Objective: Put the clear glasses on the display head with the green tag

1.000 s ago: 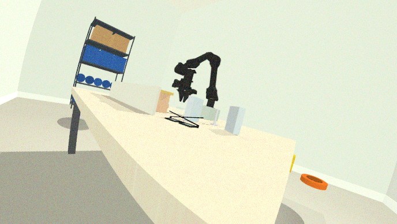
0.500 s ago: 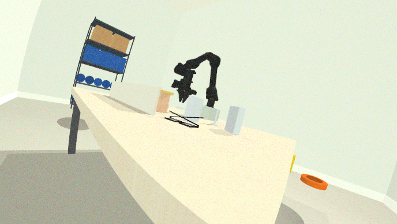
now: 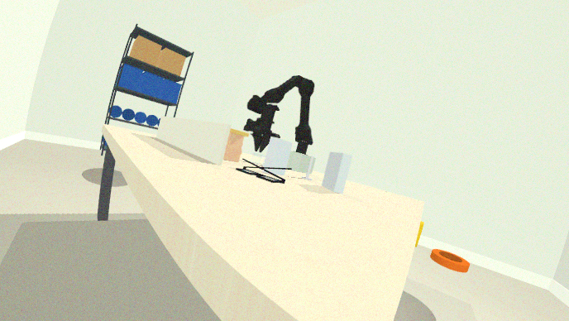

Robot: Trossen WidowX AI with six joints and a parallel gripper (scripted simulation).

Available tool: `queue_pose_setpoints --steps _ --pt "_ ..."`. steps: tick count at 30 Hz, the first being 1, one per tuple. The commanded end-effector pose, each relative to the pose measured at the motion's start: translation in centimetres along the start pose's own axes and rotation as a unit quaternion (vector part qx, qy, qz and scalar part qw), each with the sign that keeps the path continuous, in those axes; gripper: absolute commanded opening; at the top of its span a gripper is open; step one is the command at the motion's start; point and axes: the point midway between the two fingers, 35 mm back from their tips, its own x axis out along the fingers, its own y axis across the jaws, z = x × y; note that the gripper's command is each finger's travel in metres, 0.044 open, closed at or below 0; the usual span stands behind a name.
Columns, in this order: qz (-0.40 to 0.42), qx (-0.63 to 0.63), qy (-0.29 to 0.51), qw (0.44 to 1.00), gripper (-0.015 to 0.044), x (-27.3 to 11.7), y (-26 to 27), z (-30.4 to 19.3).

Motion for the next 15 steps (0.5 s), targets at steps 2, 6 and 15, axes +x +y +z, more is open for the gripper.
queue_pose_setpoints --steps 2,6,15 --pt "-0.005 0.002 0.002 1.0 0.012 1.2 -0.1 -0.1" --pt "-0.005 0.002 0.002 1.0 0.012 1.9 -0.1 -0.1" --pt "-0.005 0.002 0.002 1.0 0.012 3.2 -0.1 -0.1"
